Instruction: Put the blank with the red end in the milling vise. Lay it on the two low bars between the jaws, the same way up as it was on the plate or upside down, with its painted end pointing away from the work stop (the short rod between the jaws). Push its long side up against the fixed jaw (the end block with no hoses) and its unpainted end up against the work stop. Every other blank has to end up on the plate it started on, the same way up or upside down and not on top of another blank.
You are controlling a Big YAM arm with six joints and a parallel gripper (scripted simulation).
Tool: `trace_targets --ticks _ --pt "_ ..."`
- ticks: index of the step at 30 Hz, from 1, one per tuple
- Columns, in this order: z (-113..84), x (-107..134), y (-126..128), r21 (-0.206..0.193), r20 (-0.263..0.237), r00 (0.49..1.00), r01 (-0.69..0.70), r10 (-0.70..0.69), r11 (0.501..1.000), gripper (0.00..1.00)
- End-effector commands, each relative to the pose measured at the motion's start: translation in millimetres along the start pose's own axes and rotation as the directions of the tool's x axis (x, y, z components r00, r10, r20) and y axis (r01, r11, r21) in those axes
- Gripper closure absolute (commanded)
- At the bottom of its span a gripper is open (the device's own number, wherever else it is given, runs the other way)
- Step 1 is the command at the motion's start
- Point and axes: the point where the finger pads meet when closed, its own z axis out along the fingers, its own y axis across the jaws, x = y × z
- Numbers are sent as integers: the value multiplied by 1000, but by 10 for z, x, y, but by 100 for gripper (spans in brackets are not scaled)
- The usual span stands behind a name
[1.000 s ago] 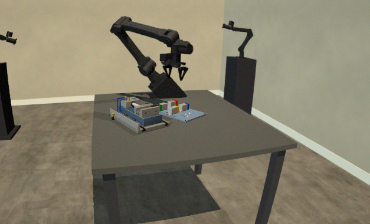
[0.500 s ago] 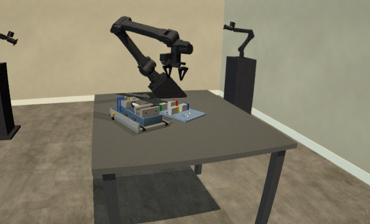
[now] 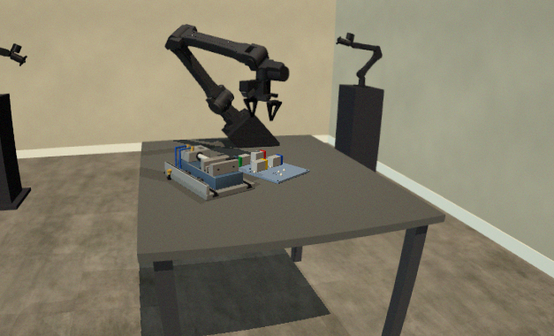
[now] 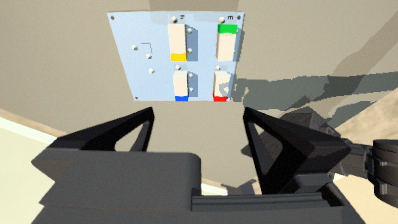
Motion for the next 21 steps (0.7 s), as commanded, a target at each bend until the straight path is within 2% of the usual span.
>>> trace_targets --ticks 1,2,4,7,12,13,14,16,17,21 --pt "-112 -89 136 -43 -4 1000 -29 29 999 0" --pt "-74 -38 69 -34 -3 1000 -20 20 999 0" --pt "-49 125 -61 -39 0 1000 -16 16 999 0" --pt "116 391 -363 -38 -1 1000 -16 16 999 0" --pt "180 475 -477 -38 3 1000 -16 16 999 0" --pt "180 474 -477 -38 3 1000 -16 16 999 100" --pt "30 389 -303 -77 -3 999 -44 44 996 100" --pt "85 331 -321 -62 -9 998 -61 61 996 100" --pt "160 378 -409 -43 -7 999 -47 46 998 100" --pt "184 398 -417 -35 -6 999 -34 34 999 100"
